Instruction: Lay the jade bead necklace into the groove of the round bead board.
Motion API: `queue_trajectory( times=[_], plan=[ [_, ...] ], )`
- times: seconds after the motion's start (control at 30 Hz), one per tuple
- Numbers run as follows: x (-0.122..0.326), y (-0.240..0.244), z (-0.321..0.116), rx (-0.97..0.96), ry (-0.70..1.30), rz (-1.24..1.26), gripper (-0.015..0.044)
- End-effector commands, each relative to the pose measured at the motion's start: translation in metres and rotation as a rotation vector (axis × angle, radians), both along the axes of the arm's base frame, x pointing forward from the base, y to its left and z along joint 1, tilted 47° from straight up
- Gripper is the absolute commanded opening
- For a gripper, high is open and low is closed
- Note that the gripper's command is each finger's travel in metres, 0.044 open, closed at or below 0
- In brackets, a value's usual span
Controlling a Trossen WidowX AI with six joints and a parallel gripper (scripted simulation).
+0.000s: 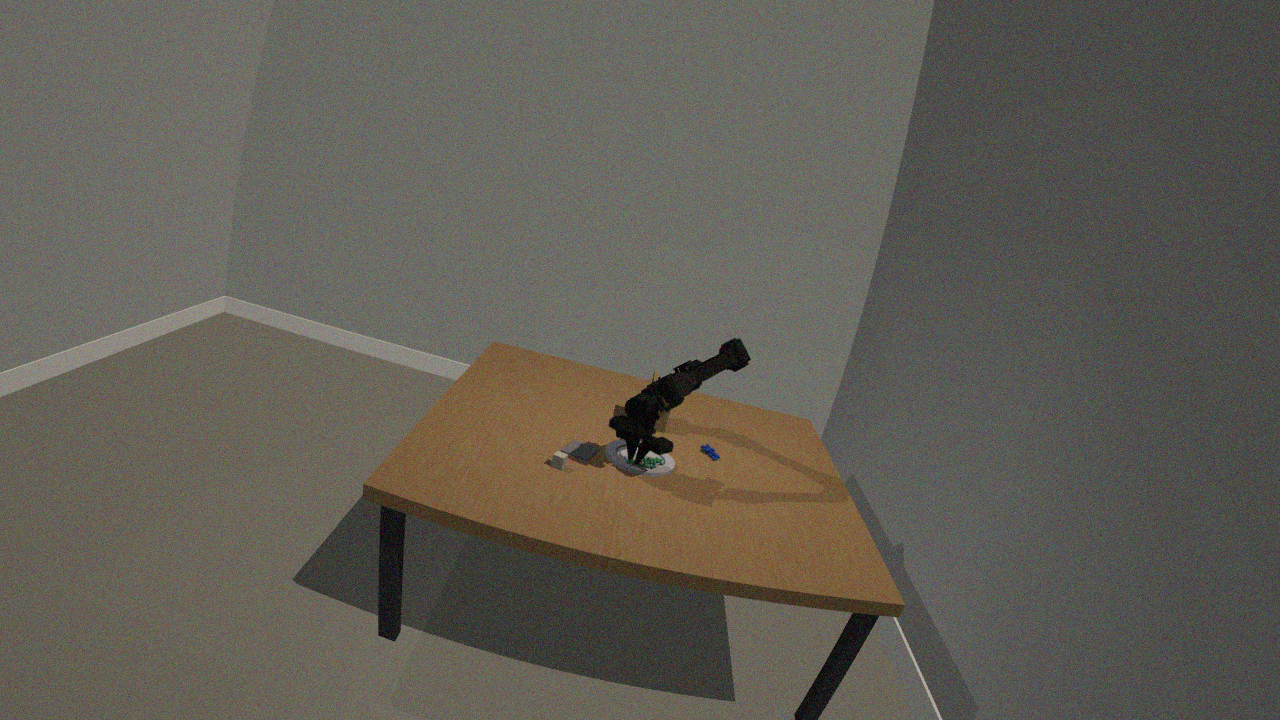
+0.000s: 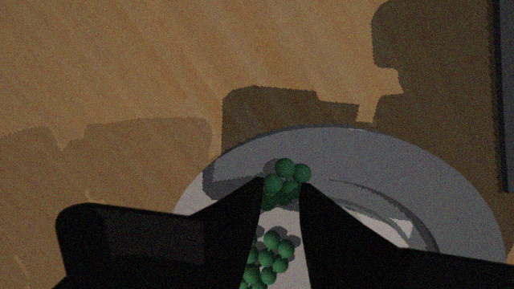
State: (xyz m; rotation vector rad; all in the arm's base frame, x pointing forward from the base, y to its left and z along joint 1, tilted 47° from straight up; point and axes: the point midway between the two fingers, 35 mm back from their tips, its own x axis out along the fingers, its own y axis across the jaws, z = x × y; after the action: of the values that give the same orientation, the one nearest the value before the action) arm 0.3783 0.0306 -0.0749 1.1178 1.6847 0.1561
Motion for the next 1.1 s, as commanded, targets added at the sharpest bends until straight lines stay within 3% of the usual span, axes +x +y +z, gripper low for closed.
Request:
queue_trajectory(
  times=[0.0, 0.57, 1.07],
  plan=[
    [0.001, 0.001, -0.001, -0.007, -0.006, 0.005, 0.0000],
    [-0.001, -0.006, 0.003, -0.003, 0.001, -0.001, 0.0000],
    [-0.035, -0.007, 0.001, -0.003, 0.003, -0.001, 0.0000]
  ],
)
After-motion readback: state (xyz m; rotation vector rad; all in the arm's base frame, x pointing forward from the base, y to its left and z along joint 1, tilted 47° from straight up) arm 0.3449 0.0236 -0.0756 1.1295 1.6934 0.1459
